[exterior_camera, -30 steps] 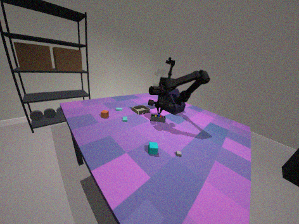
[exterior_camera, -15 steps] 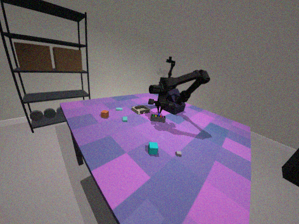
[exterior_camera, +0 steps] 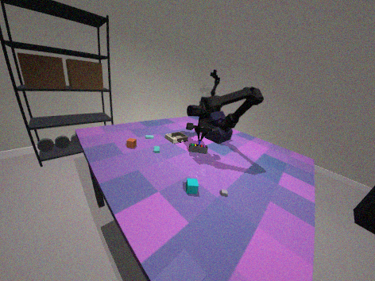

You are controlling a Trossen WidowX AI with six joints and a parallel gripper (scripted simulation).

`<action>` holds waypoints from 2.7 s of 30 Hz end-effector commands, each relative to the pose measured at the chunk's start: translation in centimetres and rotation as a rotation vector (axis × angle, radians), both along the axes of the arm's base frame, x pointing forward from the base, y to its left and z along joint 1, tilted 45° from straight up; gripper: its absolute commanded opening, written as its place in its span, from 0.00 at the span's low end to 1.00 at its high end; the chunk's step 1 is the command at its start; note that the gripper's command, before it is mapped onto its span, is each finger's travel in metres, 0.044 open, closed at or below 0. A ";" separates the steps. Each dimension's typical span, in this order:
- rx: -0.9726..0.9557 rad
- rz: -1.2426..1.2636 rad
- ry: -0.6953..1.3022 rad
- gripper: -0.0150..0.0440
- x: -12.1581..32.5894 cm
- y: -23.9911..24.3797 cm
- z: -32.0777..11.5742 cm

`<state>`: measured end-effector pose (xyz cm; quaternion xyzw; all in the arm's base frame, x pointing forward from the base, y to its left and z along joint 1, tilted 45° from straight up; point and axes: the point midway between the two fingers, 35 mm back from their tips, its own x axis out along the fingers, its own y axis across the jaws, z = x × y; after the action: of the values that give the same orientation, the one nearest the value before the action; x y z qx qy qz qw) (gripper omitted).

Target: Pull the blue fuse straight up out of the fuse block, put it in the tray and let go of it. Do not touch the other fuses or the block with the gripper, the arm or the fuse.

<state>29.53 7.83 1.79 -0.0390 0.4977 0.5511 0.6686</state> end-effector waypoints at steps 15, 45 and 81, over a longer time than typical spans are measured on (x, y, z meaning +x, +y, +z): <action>-0.006 0.002 -0.003 0.25 0.3 -1.7 1.7; -0.026 -0.002 -0.008 0.25 3.7 -12.0 -7.7; -0.015 0.002 -0.008 0.25 2.9 -14.5 -14.7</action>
<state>32.47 -7.14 -12.49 -0.0502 0.5000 0.5488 0.6680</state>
